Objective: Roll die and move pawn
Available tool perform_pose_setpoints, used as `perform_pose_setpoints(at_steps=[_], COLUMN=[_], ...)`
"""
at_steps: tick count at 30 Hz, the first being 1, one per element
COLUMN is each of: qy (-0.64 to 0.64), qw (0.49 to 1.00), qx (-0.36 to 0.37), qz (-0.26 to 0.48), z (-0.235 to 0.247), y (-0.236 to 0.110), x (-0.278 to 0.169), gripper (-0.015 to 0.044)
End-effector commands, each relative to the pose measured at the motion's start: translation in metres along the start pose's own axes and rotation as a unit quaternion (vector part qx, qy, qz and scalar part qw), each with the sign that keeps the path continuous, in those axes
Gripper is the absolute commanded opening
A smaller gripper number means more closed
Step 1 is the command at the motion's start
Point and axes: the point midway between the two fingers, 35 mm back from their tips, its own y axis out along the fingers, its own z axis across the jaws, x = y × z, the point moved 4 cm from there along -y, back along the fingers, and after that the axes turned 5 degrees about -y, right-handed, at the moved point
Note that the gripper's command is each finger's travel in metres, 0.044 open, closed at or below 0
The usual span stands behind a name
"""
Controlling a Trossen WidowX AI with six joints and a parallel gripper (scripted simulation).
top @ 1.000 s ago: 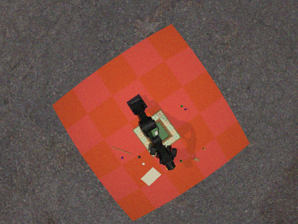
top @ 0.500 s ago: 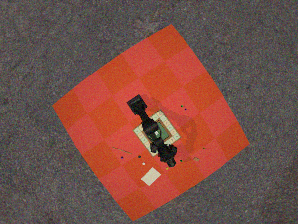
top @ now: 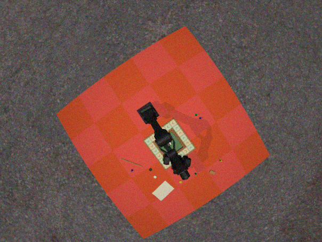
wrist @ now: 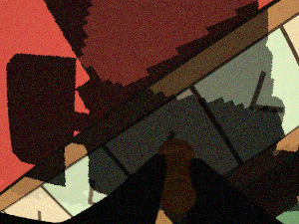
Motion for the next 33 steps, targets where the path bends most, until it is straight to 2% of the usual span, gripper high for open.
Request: perform_pose_setpoints(at_steps=[1, 8, 12, 15, 19, 25, 31, 32, 33], qy=[0.0, 0.0, 0.003, 0.003, -0.025, -0.139, -0.251, -0.198, -0.198], qw=[1.0, 1.0, 1.0, 1.0, 1.0, 0.99, 0.968, 0.98, 0.98], qx=[0.001, 0.001, 0.0, 0.0, 0.0, -0.001, -0.001, 0.001, 0.001], qz=[-0.001, -0.001, 0.002, 0.002, 0.002, 0.005, 0.008, -0.001, -0.001], z=[0.0, 0.0, 0.001, 0.001, -0.007, -0.043, -0.081, -0.061, -0.061], y=[-0.001, -0.004, -0.049, -0.051, -0.065, -0.108, -0.129, -0.125, -0.125], x=[0.0, 0.001, 0.001, 0.001, -0.011, -0.067, -0.128, -0.098, -0.098], gripper=[0.0079, 0.0263, 0.0367, 0.044, 0.044, 0.044, 0.044, 0.044, 0.044])
